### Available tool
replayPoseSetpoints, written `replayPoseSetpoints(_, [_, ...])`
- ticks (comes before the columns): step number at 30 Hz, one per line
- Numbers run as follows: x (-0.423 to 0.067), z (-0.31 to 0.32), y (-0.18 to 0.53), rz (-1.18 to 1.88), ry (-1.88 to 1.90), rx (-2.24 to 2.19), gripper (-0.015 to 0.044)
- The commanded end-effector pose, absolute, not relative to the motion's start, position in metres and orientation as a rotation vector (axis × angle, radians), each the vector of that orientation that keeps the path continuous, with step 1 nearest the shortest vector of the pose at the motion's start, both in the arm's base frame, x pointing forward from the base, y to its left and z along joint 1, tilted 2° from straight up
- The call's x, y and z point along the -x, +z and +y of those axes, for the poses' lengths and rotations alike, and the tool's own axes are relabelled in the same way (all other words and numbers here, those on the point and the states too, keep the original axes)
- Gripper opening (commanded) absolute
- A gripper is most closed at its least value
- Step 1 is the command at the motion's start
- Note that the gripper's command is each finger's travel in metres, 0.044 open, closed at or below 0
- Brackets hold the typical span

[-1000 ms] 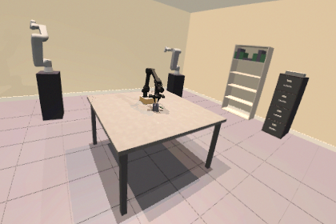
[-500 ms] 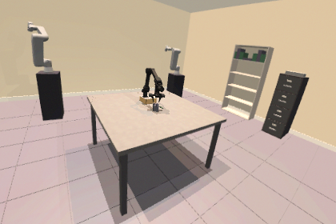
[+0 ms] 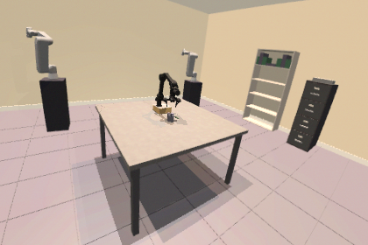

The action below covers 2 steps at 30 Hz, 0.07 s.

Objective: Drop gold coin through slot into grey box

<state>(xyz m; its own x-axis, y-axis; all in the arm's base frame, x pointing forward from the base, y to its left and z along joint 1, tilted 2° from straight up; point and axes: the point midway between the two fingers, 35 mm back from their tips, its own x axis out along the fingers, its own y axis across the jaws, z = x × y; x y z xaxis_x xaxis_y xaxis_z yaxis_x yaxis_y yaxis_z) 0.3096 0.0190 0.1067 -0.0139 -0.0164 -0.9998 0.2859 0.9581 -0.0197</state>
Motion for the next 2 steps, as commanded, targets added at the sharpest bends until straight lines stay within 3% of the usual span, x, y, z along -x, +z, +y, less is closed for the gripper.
replayPoseSetpoints(1, [-0.3092, 0.0192, 0.1111, 1.567, -0.243, -0.217, 0.0440])
replayPoseSetpoints(2, [-0.3092, 0.0192, 0.1111, 1.567, -0.243, -0.217, 0.0440])
